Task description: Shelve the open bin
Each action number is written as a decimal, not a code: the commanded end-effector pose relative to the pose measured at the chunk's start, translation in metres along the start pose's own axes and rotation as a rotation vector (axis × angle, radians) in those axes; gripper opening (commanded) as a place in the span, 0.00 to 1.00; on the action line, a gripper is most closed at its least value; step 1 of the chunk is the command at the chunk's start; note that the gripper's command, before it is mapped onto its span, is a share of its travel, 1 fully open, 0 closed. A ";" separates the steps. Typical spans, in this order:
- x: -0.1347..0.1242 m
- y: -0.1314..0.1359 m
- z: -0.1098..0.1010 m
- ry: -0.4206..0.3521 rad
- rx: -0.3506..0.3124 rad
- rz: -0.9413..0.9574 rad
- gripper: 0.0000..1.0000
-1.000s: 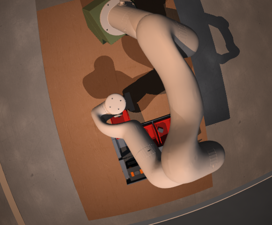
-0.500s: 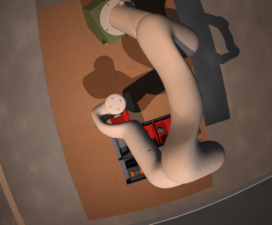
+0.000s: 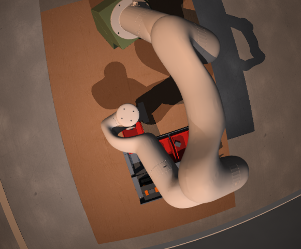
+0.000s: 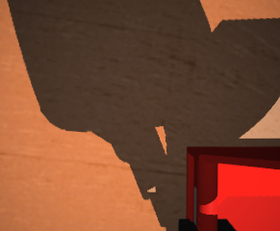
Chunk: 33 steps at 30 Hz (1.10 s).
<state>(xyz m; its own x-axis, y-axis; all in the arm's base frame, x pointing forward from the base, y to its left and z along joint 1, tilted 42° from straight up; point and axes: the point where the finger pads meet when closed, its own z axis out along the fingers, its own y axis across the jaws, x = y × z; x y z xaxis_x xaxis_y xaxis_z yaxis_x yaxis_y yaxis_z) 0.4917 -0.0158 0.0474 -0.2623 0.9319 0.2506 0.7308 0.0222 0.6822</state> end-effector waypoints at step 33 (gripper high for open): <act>0.000 0.002 -0.020 0.000 0.000 0.000 0.00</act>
<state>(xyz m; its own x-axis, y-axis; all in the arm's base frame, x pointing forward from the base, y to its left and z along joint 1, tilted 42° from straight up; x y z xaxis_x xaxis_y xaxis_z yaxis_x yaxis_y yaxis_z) 0.4806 -0.0228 0.0620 -0.2622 0.9319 0.2506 0.7309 0.0222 0.6821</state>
